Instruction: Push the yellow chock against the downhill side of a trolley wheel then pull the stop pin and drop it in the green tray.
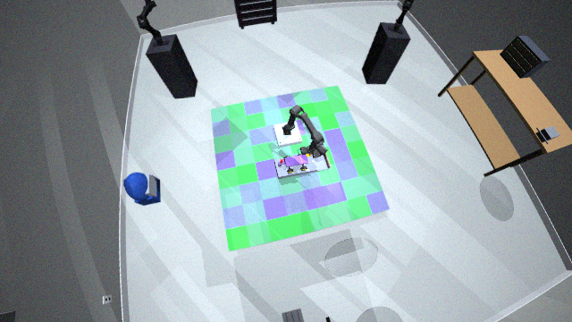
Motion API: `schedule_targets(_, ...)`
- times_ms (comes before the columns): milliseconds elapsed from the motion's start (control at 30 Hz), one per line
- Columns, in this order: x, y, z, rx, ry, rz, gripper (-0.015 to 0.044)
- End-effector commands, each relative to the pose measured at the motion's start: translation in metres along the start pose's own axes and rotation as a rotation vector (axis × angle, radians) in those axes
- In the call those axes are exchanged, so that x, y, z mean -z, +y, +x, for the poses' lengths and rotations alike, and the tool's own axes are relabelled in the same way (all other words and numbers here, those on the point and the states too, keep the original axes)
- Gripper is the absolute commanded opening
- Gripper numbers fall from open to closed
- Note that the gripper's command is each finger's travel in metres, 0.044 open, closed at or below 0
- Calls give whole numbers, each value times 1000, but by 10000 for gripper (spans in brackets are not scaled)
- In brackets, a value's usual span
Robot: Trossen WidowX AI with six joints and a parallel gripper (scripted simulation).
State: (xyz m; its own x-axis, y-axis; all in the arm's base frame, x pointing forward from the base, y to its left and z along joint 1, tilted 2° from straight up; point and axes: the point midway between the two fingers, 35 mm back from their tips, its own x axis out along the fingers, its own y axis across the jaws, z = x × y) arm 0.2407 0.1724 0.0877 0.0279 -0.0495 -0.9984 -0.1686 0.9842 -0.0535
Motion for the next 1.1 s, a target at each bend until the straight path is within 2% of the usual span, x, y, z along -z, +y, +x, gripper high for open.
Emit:
schedule_targets(0,0,-5,0,4,-6,-2,0)
schedule_targets(867,1,-17,0,-3,-2,-3,0)
schedule_targets(1067,1,-17,0,-3,-2,-3,157)
